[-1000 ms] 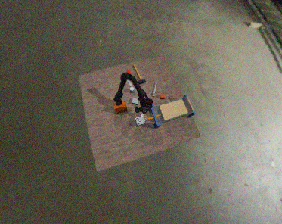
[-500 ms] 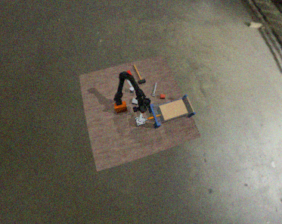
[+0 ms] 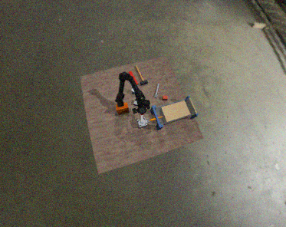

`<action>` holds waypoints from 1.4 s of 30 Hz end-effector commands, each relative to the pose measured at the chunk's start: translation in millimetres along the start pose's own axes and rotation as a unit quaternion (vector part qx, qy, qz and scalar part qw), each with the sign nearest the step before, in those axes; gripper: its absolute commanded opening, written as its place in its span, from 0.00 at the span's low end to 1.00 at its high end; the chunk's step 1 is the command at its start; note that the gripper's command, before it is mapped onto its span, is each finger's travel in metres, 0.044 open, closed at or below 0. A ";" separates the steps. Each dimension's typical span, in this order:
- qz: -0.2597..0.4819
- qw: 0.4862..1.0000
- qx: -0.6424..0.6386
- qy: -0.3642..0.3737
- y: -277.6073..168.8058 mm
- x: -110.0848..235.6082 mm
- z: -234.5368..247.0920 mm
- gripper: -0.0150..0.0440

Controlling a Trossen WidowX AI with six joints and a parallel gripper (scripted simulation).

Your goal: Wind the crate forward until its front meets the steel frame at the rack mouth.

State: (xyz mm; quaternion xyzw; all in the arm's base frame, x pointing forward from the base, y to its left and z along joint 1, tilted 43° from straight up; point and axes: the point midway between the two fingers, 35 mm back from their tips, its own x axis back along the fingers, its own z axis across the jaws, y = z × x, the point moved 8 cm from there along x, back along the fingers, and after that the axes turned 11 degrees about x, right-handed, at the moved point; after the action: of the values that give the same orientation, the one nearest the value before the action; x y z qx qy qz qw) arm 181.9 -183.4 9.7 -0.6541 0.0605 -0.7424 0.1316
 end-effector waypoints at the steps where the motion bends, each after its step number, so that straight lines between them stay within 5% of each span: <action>1: 0.005 1.000 -0.003 -0.013 -5.5 -1.0 -11.8 0.25; 42: 0.004 1.000 -0.004 -0.015 -3.5 -5.7 -75.8 0.25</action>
State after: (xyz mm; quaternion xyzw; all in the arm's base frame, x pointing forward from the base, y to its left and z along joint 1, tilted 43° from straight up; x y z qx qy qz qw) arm 117.2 -183.3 1.4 -0.6484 0.0641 -0.7458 0.1388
